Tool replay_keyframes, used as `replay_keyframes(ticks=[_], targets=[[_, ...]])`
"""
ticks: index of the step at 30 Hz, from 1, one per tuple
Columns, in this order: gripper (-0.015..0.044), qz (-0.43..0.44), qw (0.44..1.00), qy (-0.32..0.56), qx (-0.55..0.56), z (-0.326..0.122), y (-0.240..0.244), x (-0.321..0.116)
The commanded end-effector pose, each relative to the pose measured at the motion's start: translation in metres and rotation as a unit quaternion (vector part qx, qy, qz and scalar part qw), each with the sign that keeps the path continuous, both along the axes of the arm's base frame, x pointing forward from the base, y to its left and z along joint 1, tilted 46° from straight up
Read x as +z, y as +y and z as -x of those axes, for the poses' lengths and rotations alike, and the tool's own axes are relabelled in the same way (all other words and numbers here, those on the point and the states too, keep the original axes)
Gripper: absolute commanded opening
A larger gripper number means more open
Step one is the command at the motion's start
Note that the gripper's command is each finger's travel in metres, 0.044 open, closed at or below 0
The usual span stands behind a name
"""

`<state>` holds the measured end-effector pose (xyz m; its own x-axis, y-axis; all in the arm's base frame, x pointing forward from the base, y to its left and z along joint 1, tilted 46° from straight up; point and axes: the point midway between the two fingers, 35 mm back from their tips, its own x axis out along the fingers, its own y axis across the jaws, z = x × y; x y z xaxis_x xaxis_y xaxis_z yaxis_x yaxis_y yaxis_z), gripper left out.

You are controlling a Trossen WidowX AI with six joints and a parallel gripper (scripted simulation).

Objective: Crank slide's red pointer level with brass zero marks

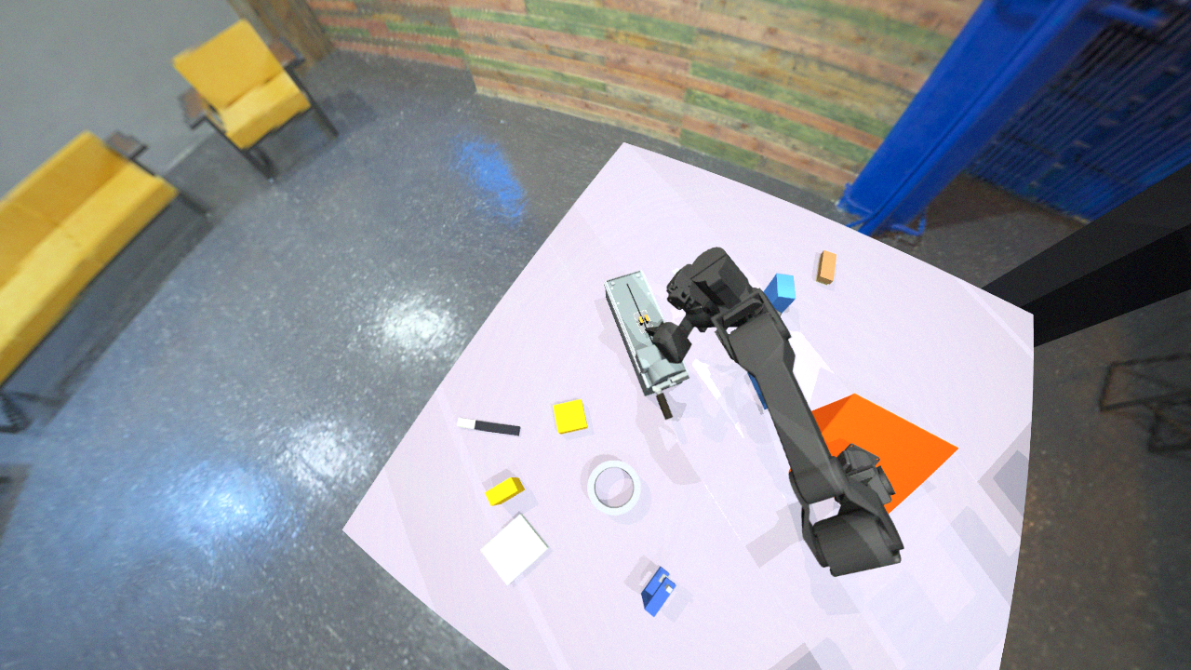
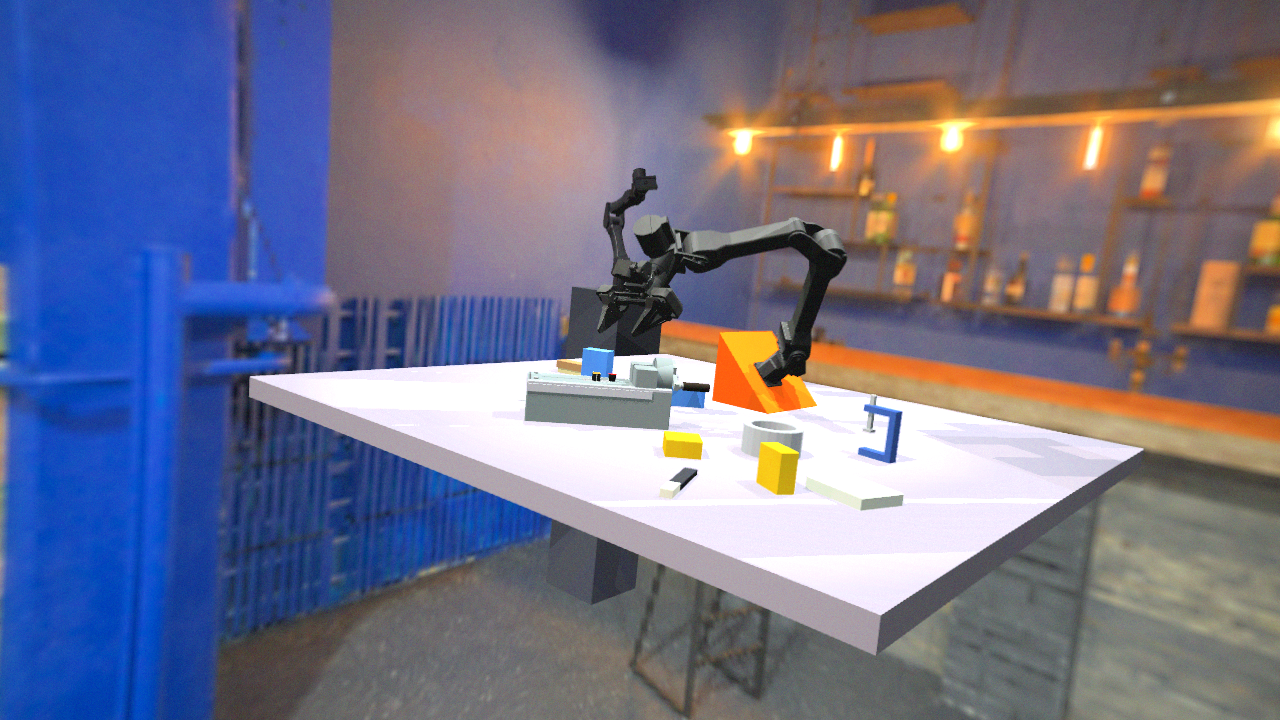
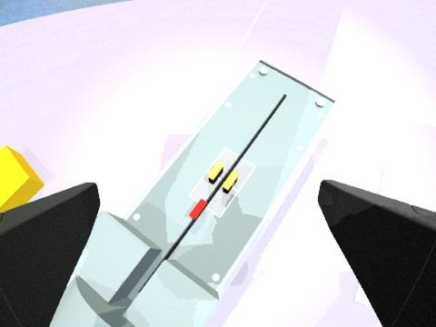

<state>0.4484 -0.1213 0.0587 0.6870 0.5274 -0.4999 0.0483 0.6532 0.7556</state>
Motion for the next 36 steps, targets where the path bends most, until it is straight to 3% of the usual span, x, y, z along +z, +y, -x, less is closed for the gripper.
replay_keyframes(ticks=[1, 19, 28, 36], targets=[[0.044, -0.003, 1.0, 0.007, -0.001, 0.002, 0.012, -0.014], [0.044, -0.003, 1.0, 0.007, -0.001, 0.002, 0.011, -0.014], [0.044, -0.002, 1.0, 0.006, 0.002, 0.003, -0.023, 0.02], [0.044, 0.009, 0.999, 0.038, -0.008, 0.008, -0.004, 0.036]])
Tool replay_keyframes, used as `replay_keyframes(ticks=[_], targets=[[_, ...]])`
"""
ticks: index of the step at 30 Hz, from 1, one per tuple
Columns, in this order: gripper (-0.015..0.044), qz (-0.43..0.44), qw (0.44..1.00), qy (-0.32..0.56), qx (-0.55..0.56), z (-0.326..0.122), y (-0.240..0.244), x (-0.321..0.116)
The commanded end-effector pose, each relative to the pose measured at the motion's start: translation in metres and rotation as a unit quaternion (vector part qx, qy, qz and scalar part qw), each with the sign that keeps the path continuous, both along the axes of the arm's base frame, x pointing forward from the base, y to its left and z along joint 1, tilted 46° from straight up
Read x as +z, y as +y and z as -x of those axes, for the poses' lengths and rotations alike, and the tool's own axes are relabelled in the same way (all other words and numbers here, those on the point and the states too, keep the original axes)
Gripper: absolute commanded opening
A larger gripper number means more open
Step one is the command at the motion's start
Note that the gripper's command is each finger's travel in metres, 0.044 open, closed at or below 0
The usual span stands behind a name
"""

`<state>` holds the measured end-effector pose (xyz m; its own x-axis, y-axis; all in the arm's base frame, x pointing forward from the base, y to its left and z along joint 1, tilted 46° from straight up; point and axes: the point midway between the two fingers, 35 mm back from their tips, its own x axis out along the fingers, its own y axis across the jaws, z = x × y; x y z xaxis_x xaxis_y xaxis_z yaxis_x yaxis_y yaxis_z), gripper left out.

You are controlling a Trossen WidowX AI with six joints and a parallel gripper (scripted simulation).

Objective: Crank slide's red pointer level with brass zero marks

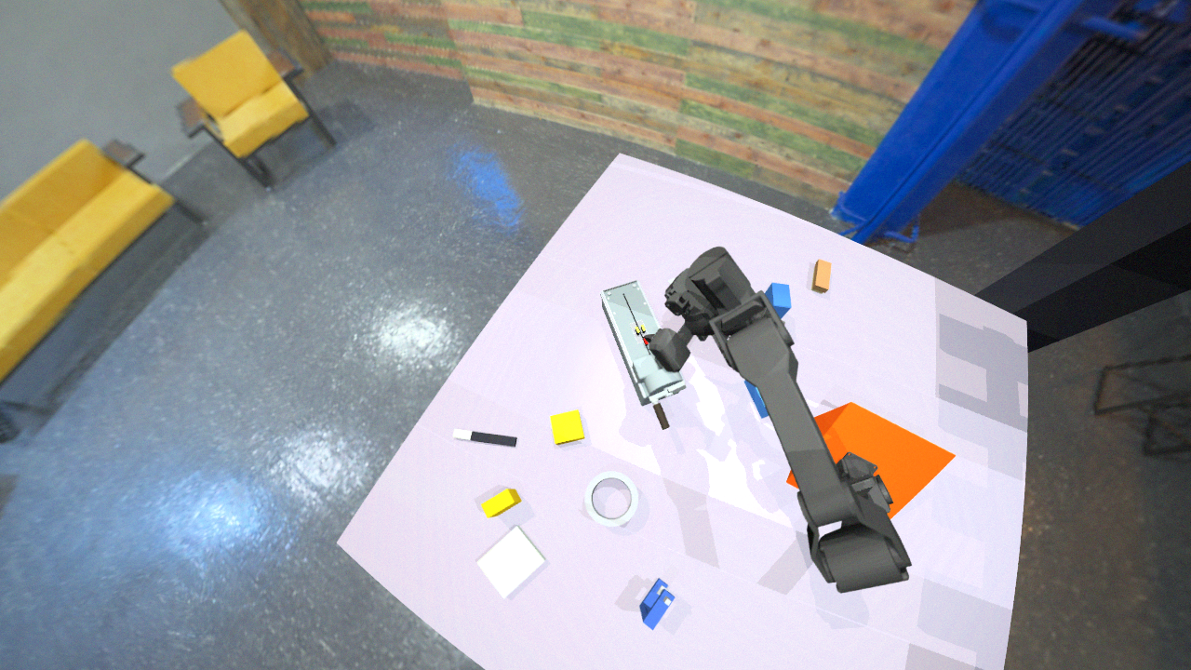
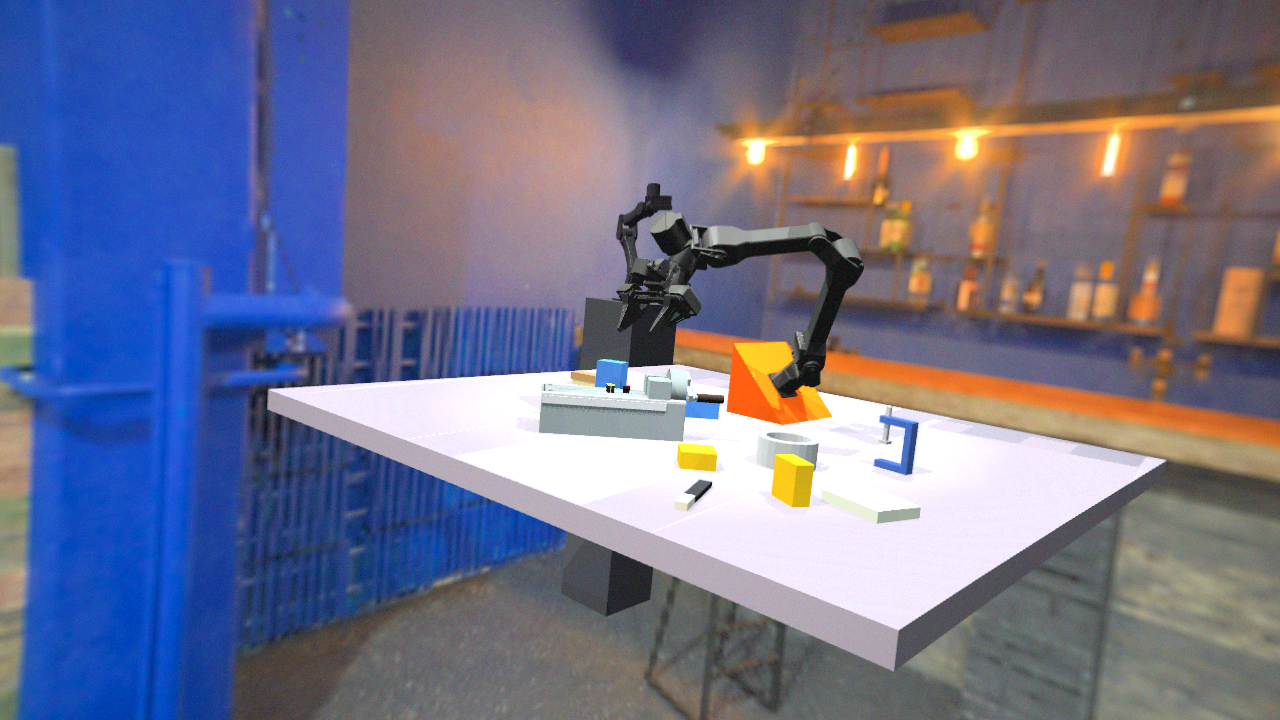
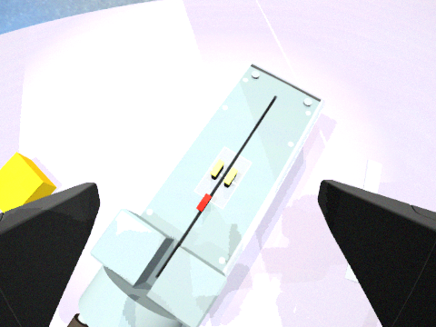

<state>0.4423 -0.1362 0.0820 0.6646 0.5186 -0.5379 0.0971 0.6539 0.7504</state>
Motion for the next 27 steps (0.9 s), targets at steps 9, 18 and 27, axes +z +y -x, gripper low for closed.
replay_keyframes(ticks=[9, 18, 27], targets=[[0.044, 0.019, 0.994, 0.087, -0.059, 0.015, 0.042, 0.042], [0.044, 0.027, 0.973, 0.166, -0.158, 0.044, 0.073, 0.076], [0.044, 0.032, 0.954, 0.196, -0.225, 0.067, 0.088, 0.095]])
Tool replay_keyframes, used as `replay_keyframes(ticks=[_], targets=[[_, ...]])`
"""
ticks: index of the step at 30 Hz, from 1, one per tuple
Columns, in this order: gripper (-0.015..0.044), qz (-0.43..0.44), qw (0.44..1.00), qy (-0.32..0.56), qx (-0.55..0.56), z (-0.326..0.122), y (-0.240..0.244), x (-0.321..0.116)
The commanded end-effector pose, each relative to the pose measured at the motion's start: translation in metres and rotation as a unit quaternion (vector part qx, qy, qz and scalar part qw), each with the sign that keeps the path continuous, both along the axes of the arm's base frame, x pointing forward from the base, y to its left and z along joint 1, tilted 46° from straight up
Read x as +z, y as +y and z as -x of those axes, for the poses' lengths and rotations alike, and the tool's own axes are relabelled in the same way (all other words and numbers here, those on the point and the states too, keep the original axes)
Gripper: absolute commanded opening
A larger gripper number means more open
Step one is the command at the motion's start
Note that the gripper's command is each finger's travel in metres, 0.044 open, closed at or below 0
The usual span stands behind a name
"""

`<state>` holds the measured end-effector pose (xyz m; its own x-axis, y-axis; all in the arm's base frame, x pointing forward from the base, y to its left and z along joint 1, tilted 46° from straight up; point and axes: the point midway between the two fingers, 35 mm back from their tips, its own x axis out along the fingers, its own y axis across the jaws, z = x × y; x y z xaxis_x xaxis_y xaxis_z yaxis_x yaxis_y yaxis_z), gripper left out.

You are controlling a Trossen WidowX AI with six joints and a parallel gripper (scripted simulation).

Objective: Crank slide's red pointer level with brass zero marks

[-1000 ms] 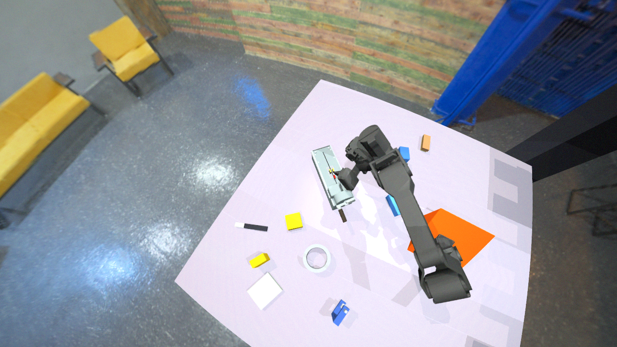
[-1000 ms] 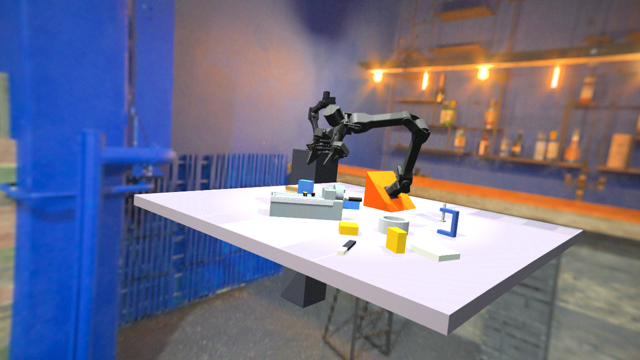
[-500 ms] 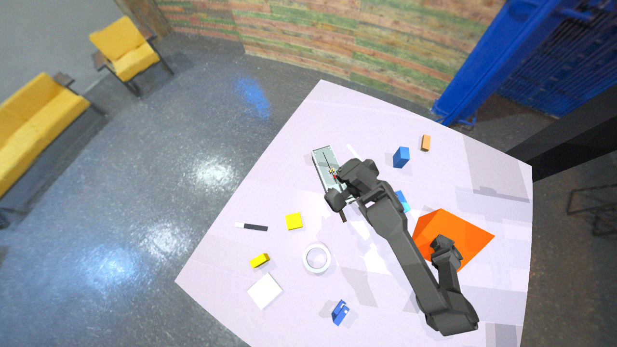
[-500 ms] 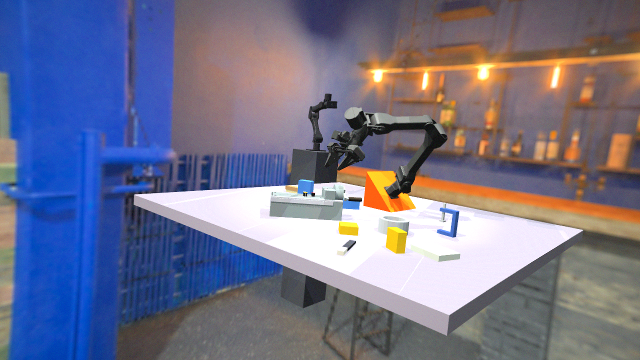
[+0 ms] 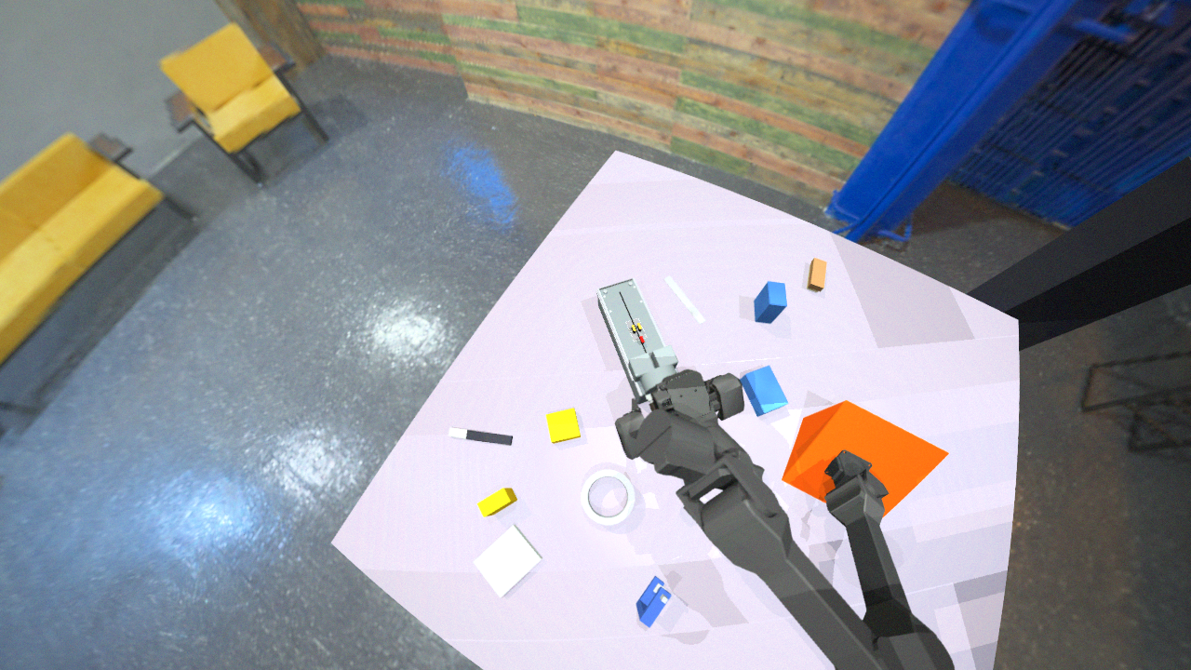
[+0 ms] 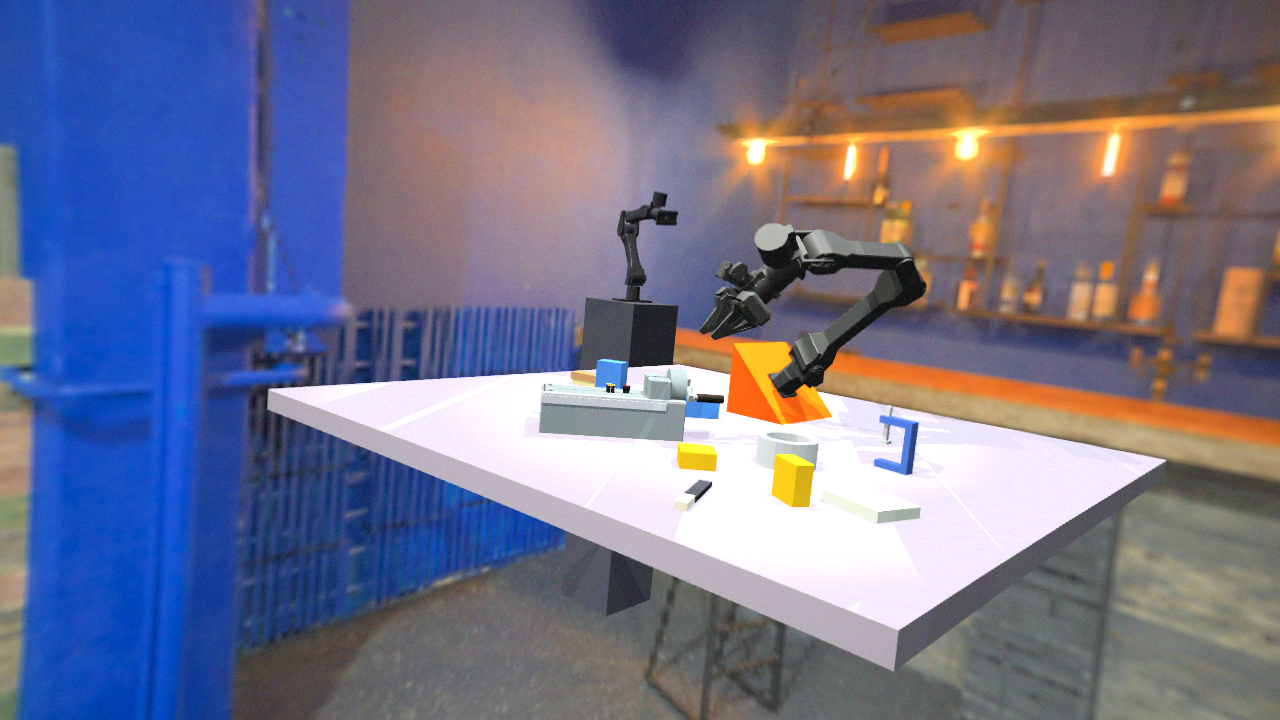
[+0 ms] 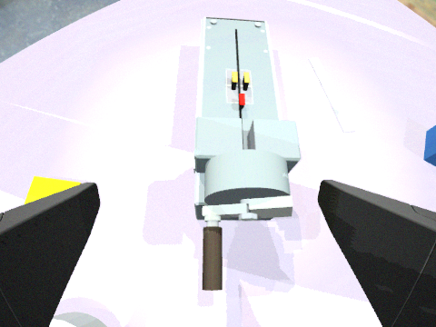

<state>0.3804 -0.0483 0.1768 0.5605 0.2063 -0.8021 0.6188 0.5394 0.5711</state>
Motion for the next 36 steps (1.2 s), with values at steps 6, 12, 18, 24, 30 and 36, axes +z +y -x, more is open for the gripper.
replay_keyframes(ticks=[6, 12, 18, 24, 30, 36], targets=[[0.044, 0.002, 1.0, 0.009, -0.014, 0.004, 0.009, -0.009], [0.044, 0.002, 1.0, 0.009, -0.013, 0.002, 0.031, -0.03], [0.044, 0.001, 1.0, 0.008, -0.014, 0.003, 0.053, -0.05], [0.044, 0.0, 1.0, 0.007, -0.015, 0.004, 0.06, -0.056], [0.044, 0.0, 1.0, 0.007, -0.015, 0.003, 0.067, -0.063], [0.044, 0.0, 1.0, 0.008, -0.014, 0.002, 0.074, -0.07]])
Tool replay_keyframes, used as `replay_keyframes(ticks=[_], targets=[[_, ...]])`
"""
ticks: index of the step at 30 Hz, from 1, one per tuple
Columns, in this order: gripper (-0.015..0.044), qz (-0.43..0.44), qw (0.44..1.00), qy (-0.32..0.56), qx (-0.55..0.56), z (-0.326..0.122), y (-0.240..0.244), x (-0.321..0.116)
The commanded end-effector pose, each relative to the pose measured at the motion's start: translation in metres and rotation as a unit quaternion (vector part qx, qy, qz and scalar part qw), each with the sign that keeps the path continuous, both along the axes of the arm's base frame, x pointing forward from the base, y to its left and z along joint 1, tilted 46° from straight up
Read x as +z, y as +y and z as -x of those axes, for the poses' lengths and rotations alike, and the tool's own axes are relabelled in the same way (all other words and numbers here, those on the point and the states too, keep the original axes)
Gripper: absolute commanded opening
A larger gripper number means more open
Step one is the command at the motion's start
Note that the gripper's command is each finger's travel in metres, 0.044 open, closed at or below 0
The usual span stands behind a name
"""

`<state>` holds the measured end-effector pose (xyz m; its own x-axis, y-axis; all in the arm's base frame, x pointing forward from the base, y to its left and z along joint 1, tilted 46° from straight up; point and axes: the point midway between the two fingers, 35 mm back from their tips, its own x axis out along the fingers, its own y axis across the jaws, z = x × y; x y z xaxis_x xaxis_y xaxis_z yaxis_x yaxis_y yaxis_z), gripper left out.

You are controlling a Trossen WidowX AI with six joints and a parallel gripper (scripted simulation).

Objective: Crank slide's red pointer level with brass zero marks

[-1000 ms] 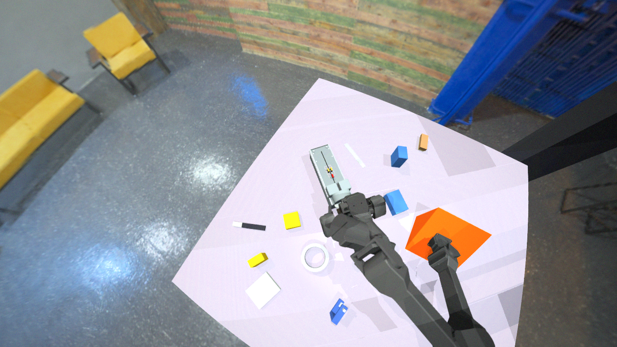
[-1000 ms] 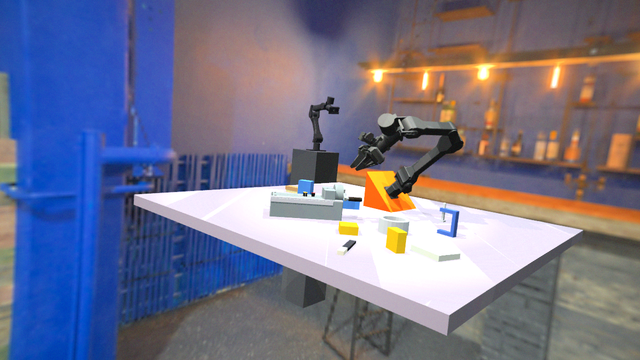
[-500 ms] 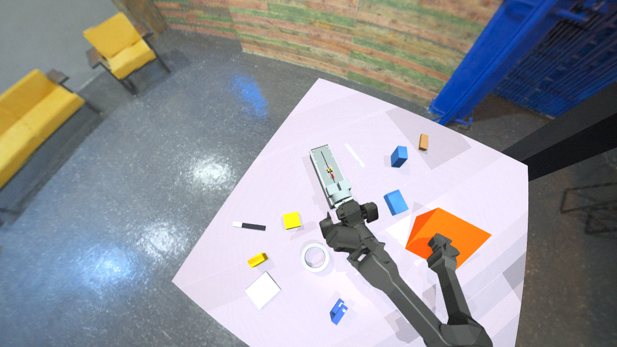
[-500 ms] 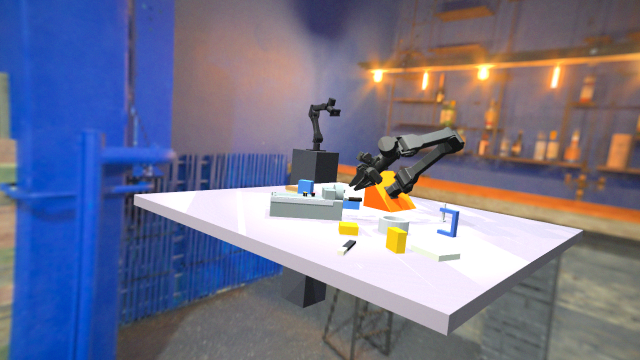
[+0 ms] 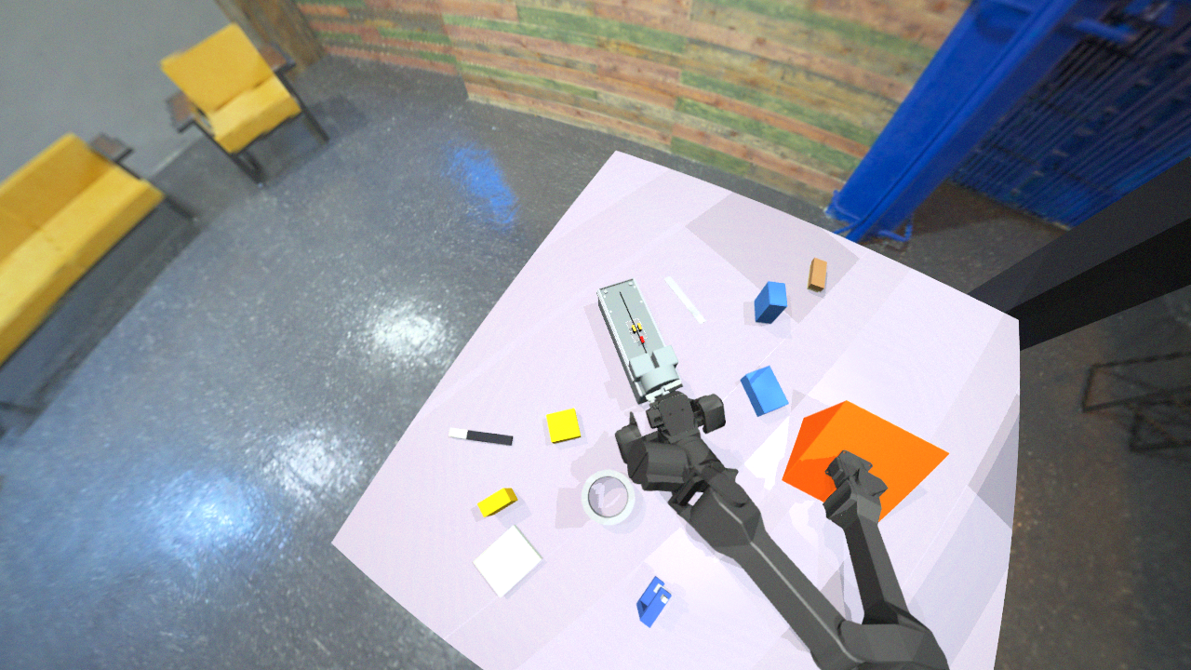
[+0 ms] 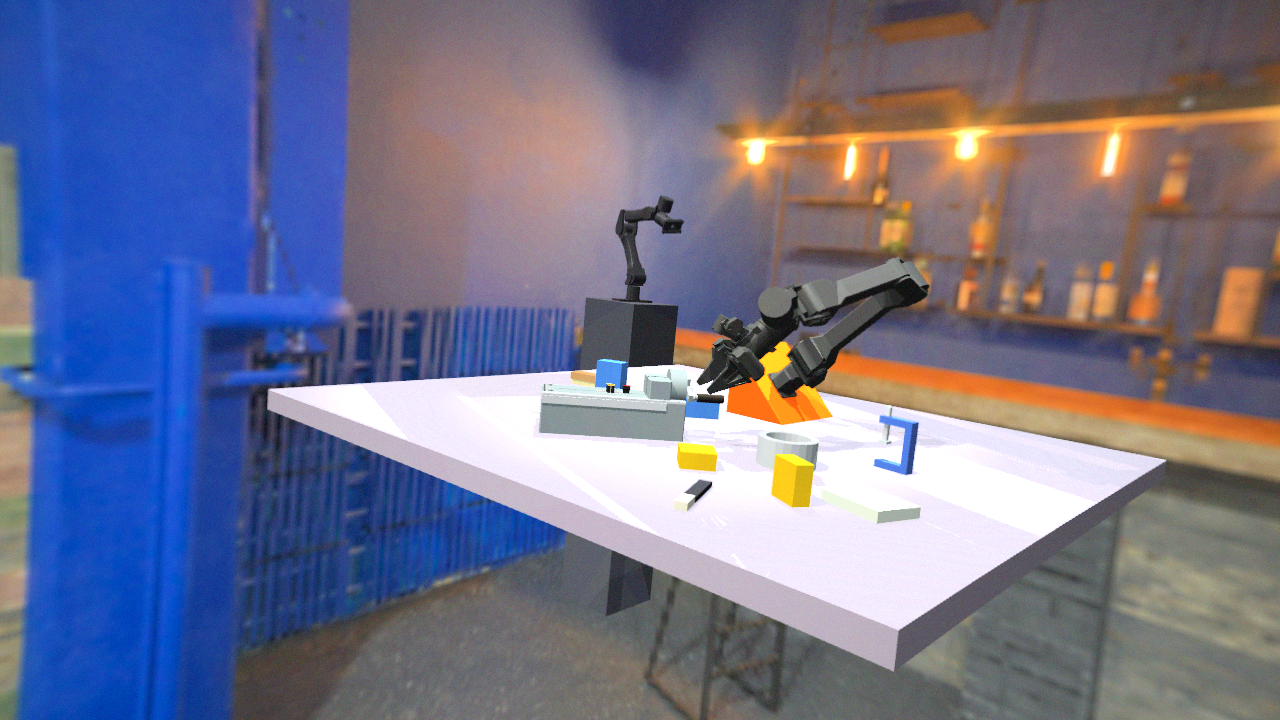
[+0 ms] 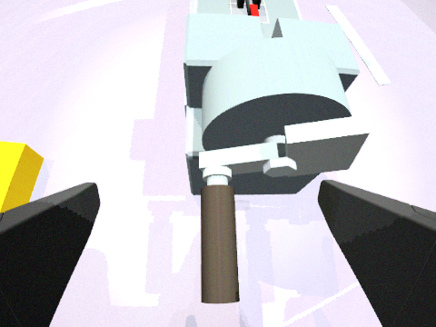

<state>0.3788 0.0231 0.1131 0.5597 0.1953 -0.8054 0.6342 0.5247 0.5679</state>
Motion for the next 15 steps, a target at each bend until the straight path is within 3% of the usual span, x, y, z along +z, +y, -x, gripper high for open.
replay_keyframes(ticks=[1, 15], targets=[[0.044, 0.001, 1.0, 0.004, -0.003, 0.001, 0.004, -0.007], [0.044, 0.0, 1.0, 0.004, -0.003, 0.001, 0.02, -0.023]])
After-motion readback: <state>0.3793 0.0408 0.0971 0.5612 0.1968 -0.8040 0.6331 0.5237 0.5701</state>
